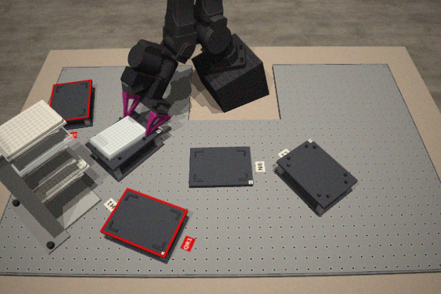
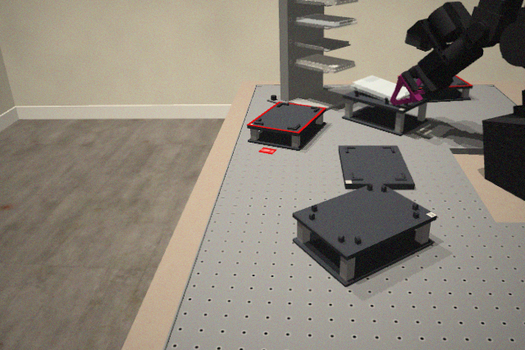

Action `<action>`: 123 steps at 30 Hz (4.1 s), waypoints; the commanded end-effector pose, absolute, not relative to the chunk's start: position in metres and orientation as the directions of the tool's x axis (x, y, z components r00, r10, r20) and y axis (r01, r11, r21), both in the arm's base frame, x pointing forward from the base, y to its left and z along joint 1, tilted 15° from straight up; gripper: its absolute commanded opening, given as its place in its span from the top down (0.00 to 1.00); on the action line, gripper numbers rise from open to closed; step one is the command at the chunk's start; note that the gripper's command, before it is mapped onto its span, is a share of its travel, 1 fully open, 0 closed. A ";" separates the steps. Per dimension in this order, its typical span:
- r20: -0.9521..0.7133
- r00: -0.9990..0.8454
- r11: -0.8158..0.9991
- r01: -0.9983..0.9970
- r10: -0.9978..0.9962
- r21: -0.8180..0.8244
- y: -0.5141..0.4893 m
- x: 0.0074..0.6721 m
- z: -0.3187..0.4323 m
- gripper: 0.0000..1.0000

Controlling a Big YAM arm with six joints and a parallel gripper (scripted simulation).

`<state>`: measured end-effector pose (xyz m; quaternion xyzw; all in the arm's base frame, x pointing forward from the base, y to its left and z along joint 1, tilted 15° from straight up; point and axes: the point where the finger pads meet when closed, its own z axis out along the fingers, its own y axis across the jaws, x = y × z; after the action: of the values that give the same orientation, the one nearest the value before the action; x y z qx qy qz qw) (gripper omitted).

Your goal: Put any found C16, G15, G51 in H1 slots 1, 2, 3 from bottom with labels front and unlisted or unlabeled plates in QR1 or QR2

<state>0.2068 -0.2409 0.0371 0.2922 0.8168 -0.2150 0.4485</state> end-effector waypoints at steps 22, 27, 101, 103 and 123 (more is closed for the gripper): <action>-0.868 -0.418 0.735 0.671 0.270 -0.094 -0.245 0.209 0.043 0.00; -0.859 -0.429 0.733 0.673 0.280 -0.097 -0.239 0.202 0.044 0.00; -0.419 -0.695 0.735 0.673 0.585 -0.090 -0.273 0.258 0.140 0.00; -0.369 -0.708 0.735 0.673 0.602 -0.090 -0.273 0.258 0.139 0.00; -0.254 -0.725 0.731 0.677 0.640 -0.089 -0.272 0.246 0.098 0.00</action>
<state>0.2449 -0.2672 0.0983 0.3518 0.9271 -0.0852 0.0971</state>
